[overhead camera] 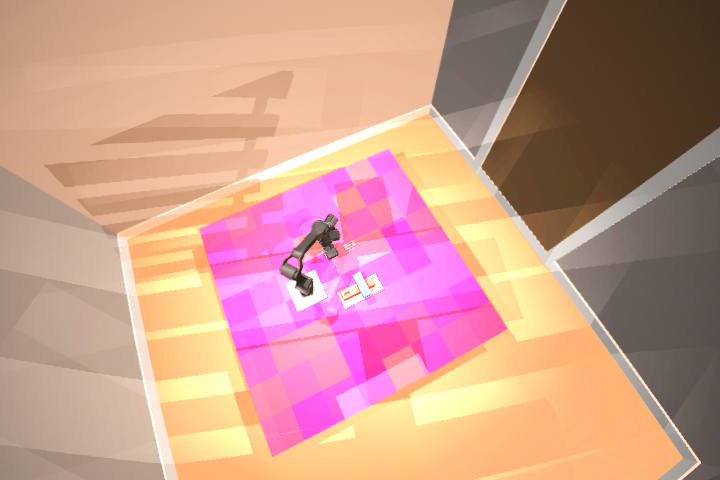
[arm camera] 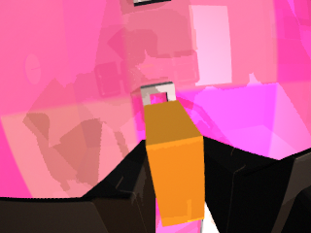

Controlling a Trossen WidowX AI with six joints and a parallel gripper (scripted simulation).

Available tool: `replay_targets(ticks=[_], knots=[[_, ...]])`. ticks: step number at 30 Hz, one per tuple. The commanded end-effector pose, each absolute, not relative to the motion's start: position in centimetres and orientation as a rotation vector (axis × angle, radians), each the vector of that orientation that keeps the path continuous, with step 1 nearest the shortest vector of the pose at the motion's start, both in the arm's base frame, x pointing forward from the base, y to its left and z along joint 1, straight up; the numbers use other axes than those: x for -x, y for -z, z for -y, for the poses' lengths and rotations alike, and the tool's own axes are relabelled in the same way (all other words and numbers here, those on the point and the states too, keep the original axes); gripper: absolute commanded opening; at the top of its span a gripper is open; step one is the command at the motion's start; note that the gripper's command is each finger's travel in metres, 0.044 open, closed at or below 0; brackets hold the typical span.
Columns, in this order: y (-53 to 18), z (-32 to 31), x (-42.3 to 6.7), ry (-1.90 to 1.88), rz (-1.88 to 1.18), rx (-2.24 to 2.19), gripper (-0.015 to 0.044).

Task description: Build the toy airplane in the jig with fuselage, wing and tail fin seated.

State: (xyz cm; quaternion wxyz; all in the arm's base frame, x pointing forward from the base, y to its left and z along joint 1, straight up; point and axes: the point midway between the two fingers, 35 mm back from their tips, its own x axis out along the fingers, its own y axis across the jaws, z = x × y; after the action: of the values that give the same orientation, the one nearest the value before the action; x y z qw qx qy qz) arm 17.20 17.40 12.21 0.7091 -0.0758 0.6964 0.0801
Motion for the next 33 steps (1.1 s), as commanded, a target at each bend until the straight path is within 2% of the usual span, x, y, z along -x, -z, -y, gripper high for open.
replay_targets(ticks=[1, 15, 33], knots=[[-13.7, -17.4, -17.1, -0.177, -1.546, 0.161, 0.0000], [-17.9, -16.8, -16.5, -0.176, -1.547, 0.161, 0.0000], [-17.2, -12.9, -19.5, -0.176, -1.543, 0.153, 0.0000]])
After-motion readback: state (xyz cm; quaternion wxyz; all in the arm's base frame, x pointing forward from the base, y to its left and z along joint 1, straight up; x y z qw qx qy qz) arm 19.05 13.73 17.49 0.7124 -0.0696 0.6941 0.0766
